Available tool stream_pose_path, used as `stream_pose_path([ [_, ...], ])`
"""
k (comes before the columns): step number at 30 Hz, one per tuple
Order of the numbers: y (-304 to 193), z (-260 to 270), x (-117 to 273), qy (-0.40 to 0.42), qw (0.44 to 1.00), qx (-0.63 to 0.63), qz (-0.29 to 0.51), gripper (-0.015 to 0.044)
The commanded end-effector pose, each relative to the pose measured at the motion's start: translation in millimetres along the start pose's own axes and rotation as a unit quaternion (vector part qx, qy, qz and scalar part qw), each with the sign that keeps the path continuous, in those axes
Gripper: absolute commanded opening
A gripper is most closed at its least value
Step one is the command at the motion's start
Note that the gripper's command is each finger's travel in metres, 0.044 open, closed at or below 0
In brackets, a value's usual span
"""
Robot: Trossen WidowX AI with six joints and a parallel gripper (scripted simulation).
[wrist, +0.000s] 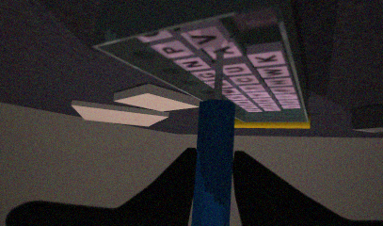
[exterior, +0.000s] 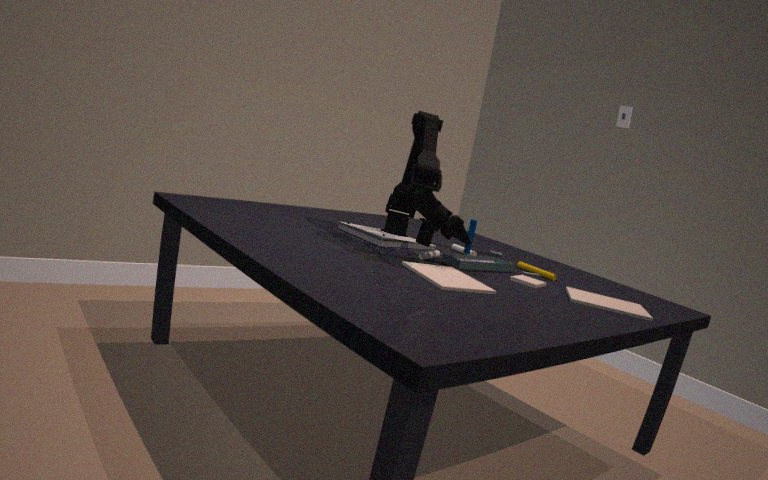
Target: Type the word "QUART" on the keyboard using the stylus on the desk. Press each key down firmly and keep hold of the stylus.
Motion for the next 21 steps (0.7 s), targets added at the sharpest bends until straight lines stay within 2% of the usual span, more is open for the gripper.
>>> stream_pose_path([
  [1, 0.0, 0.0, -0.1, 0.0, 1.0, -0.002, 0.0, 0.0081],
  [6, -2.9, 0.7, 1.7, 0.0, 1.0, -0.002, 0.0, 0.0081],
  [13, -32.5, 5.0, 19.0, 0.0, 1.0, -0.002, 0.0, 0.0081],
  [18, -30.1, 4.7, 17.6, 0.001, 1.0, -0.003, 0.0, 0.0085],
  [21, -30.1, 4.7, 17.6, 0.001, 1.0, -0.003, 0.0, 0.0065],
])
Point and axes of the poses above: the point midway between the two fingers, 35 mm back from their tips, its own x axis back along the fingers, its own z axis across the jaws, y = z × x, the point moved 7 cm from there along x, back along the fingers, and after that the axes turned 8 degrees about x, right-handed, at the moved point
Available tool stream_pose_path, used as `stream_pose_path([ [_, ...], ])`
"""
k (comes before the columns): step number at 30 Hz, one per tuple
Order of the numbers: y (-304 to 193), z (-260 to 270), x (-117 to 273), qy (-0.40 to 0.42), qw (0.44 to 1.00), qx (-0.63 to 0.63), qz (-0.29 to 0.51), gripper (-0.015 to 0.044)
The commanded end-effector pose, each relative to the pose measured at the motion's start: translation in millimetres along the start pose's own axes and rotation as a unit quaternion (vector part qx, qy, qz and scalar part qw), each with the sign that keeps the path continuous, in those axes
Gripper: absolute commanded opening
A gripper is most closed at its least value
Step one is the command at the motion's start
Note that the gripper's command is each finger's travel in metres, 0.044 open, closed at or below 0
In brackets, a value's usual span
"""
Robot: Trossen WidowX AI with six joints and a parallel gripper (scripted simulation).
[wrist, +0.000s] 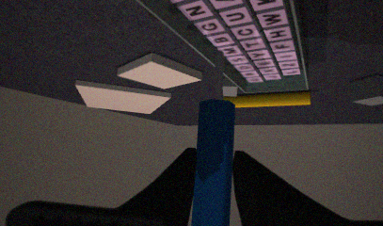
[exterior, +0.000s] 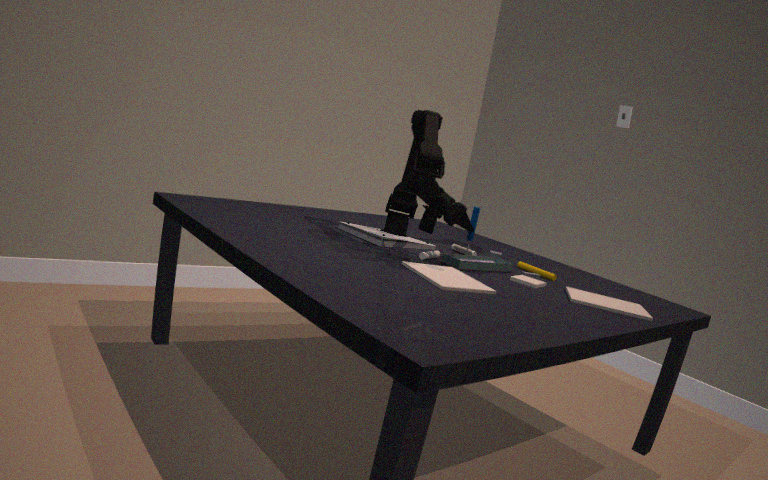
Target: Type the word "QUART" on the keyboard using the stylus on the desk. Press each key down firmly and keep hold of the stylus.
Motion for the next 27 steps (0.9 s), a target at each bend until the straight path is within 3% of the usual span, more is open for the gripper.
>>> stream_pose_path([
  [1, 0.1, 0.0, -0.1, 0.0, 1.0, 0.001, 0.0, 0.0058],
  [5, -0.9, -0.2, -2.3, 0.0, 1.0, 0.001, -0.001, 0.0],
  [27, -57.3, -26.2, -87.9, -0.002, 1.0, 0.003, -0.008, 0.0],
])
Point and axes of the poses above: the point midway between the two fingers, 35 mm back from their tips, its own x axis back along the fingers, its own z axis across the jaws, y = z × x, the point moved 7 cm from there along x, back along the fingers, and after that the axes turned 8 degrees about x, right-handed, at the moved point
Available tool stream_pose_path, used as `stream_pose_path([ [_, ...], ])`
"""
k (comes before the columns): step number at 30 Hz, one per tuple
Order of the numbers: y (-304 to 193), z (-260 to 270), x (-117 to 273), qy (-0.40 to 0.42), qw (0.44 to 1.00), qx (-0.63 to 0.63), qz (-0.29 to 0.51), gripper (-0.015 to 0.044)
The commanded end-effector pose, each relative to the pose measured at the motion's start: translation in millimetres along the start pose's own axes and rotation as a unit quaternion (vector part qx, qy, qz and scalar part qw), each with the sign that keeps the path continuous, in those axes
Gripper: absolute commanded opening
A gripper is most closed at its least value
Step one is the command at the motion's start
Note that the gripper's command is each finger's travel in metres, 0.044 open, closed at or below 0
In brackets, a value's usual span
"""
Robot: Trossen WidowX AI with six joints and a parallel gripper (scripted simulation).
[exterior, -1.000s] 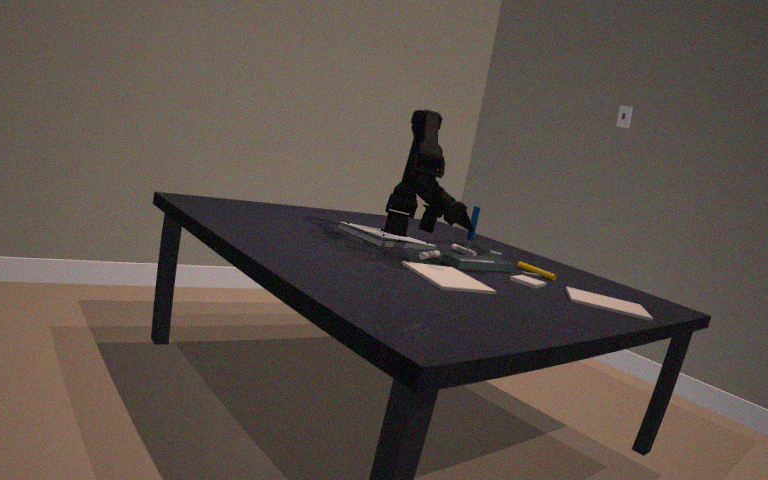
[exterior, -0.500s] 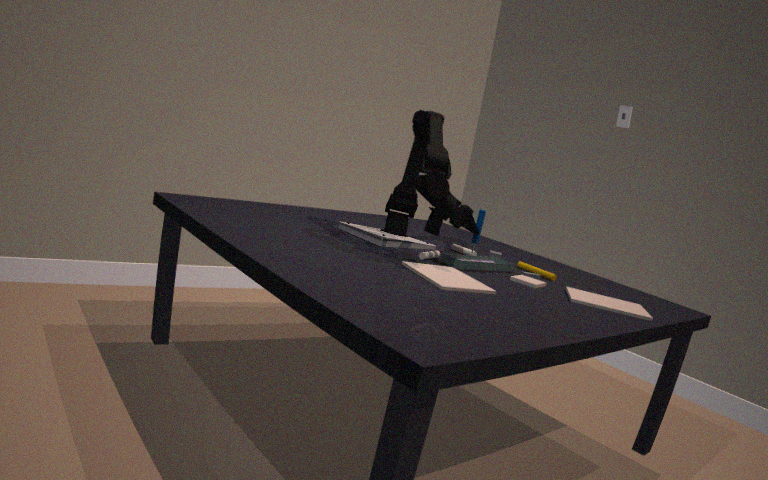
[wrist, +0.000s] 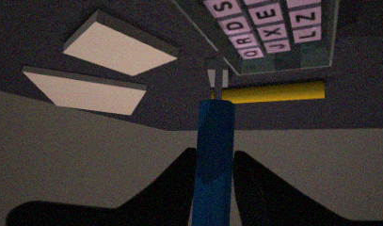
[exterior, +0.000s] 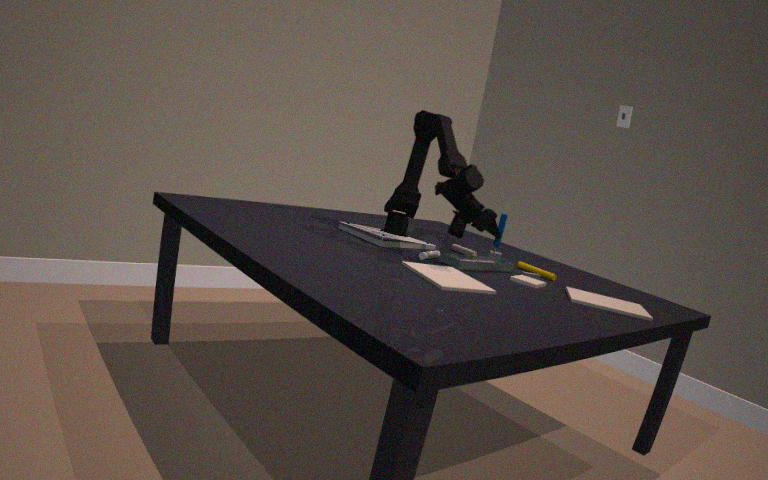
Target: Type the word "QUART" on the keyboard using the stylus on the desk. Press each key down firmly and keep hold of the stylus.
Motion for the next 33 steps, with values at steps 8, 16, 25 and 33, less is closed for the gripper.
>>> stream_pose_path([
  [8, -25.4, -16.6, -24.4, 0.005, 1.0, -0.004, 0.019, 0.0],
  [16, -8.6, -19.9, -34.7, 0.004, 1.0, -0.004, 0.019, 0.0],
  [25, -6.2, -19.4, -37.1, 0.004, 1.0, -0.004, 0.019, 0.0081],
  [33, -4.3, -19.5, -38.6, 0.004, 1.0, -0.004, 0.019, 0.0081],
])
Point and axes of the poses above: the point midway between the two fingers, 35 mm back from their tips, its own x axis back along the fingers, its own z axis across the jaws, y = z × x, the point moved 7 cm from there along x, back along the fingers, and after that the axes turned 8 degrees about x, right-handed, at the moved point
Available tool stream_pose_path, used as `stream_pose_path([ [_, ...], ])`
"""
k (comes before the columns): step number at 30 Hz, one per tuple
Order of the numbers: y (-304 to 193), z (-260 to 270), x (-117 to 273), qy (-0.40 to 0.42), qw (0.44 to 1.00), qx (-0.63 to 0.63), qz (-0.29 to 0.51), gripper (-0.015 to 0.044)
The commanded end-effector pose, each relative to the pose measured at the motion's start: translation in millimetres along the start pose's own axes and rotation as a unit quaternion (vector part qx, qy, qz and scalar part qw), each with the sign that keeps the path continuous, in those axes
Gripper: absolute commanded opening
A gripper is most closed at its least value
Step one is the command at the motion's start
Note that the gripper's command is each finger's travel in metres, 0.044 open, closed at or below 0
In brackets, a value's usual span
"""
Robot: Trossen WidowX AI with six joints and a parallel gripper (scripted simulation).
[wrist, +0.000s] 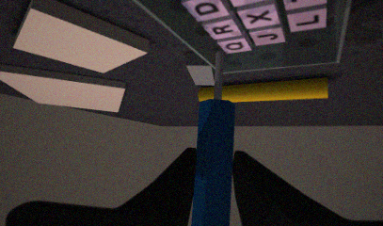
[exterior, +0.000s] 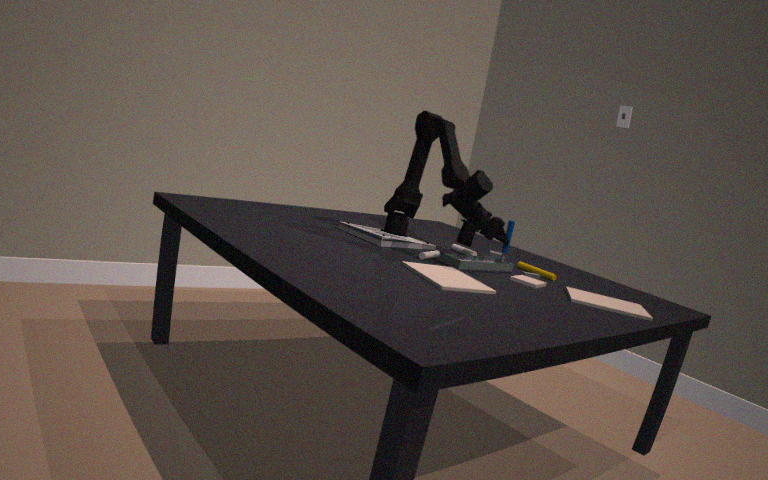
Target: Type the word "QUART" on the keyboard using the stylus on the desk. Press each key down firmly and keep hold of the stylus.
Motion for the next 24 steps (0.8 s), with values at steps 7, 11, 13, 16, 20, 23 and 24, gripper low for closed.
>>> stream_pose_path([
  [7, 0.4, 0.3, -0.3, 0.001, 1.0, -0.002, -0.001, 0.0081],
  [11, 0.7, -0.6, 0.3, 0.001, 1.0, -0.002, -0.001, 0.0081],
  [13, 1.2, -0.7, 0.0, 0.001, 1.0, -0.002, -0.001, 0.0081],
  [16, 3.3, -1.0, -1.1, 0.001, 1.0, -0.002, -0.001, 0.0081],
  [20, 5.3, -1.4, -2.3, 0.001, 1.0, -0.002, -0.001, 0.0081],
  [23, 6.6, -1.6, -3.0, 0.001, 1.0, -0.002, -0.001, 0.0081],
  [24, 6.8, -1.6, -3.1, 0.001, 1.0, -0.002, -0.001, 0.0081],
])
Point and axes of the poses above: the point midway between the two fingers, 35 mm back from their tips, its own x axis back along the fingers, its own z axis across the jaws, y = z × x, the point moved 7 cm from there along x, back along the fingers, and after that the axes turned 8 degrees about x, right-handed, at the moved point
